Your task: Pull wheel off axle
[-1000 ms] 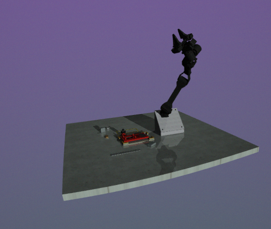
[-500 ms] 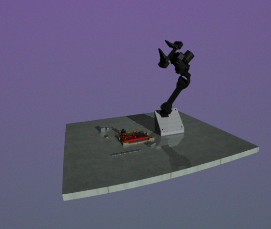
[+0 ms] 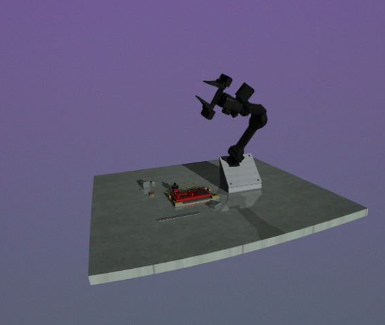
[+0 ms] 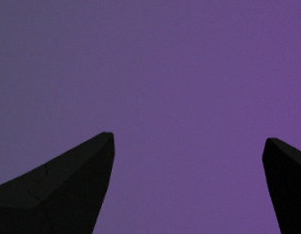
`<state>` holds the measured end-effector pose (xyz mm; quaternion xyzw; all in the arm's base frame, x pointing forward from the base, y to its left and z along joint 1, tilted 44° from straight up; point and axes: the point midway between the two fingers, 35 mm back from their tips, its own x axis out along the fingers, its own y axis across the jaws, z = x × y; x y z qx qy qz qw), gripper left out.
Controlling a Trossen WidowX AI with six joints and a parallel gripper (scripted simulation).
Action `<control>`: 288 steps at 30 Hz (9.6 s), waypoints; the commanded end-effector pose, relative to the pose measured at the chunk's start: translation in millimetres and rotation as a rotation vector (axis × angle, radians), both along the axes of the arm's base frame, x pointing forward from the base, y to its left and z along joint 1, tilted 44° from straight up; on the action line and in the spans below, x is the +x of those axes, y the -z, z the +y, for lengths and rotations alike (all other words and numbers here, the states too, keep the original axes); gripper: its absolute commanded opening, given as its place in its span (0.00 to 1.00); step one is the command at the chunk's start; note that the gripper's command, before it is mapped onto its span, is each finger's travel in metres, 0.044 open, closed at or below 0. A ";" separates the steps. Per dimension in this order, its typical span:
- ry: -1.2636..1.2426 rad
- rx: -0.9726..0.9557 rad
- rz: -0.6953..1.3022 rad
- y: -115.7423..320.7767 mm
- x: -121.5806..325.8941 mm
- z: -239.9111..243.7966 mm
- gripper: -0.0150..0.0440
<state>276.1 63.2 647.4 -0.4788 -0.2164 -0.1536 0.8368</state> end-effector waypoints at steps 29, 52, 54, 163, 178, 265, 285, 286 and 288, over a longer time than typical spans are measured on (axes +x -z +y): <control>-0.194 0.025 0.871 284.8 192.4 9.6 0.76; -0.304 0.606 1.675 535.4 174.8 -32.4 0.76; -0.305 0.692 1.745 553.8 165.7 -35.6 0.76; -0.251 1.442 2.152 688.2 87.5 -11.9 0.25; -0.251 1.444 2.151 684.7 87.6 -15.3 0.25; -0.242 1.447 2.146 721.1 40.5 -130.2 0.25; -0.241 1.448 2.145 767.6 42.1 -87.8 0.25; -0.242 1.448 2.145 772.5 41.9 -83.2 0.25; -0.243 1.448 2.145 781.9 41.1 -73.7 0.25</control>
